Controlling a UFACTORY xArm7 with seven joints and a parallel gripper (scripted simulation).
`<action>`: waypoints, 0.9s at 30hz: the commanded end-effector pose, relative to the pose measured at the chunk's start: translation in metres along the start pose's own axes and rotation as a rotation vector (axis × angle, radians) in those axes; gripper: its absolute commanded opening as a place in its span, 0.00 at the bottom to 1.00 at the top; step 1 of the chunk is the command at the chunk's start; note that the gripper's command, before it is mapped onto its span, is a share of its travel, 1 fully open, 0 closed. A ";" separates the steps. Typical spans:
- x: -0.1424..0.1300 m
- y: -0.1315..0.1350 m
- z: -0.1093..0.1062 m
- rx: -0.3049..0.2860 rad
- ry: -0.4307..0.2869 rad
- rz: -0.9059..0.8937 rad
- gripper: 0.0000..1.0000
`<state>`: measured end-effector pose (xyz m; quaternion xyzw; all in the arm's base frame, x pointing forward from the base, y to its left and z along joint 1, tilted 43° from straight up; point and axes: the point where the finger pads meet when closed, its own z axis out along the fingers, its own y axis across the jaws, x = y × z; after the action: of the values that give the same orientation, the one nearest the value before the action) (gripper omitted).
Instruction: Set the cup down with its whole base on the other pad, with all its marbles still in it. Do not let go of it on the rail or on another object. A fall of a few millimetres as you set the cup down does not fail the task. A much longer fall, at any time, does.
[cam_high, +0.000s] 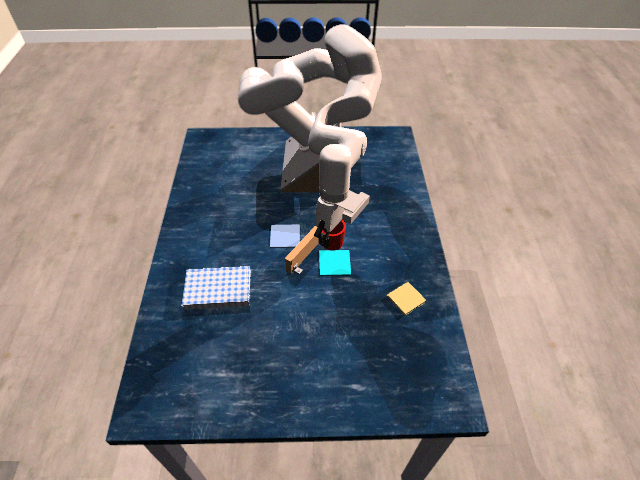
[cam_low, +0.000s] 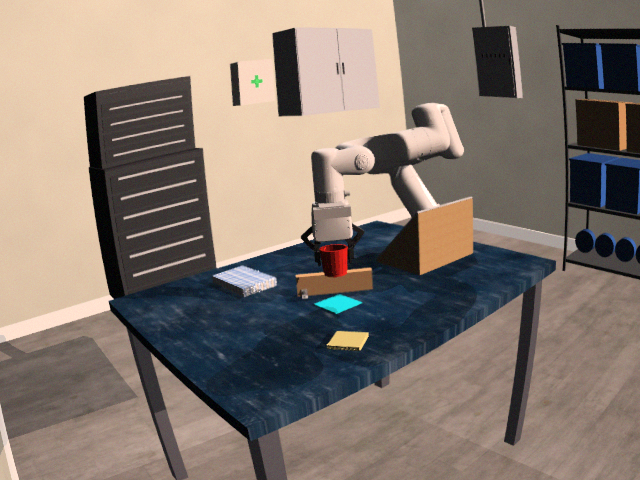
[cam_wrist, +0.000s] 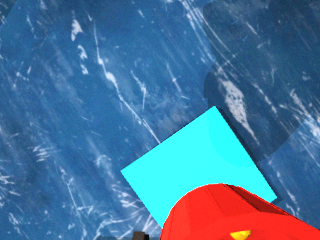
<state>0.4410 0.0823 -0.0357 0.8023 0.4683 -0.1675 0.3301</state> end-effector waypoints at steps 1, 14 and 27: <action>0.009 0.001 -0.002 -0.002 0.003 0.000 0.85; 0.016 0.001 -0.002 -0.002 0.003 0.000 0.85; 0.016 0.001 -0.002 -0.002 0.003 0.000 0.85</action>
<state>0.4489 0.0915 -0.0442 0.8025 0.4678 -0.1679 0.3302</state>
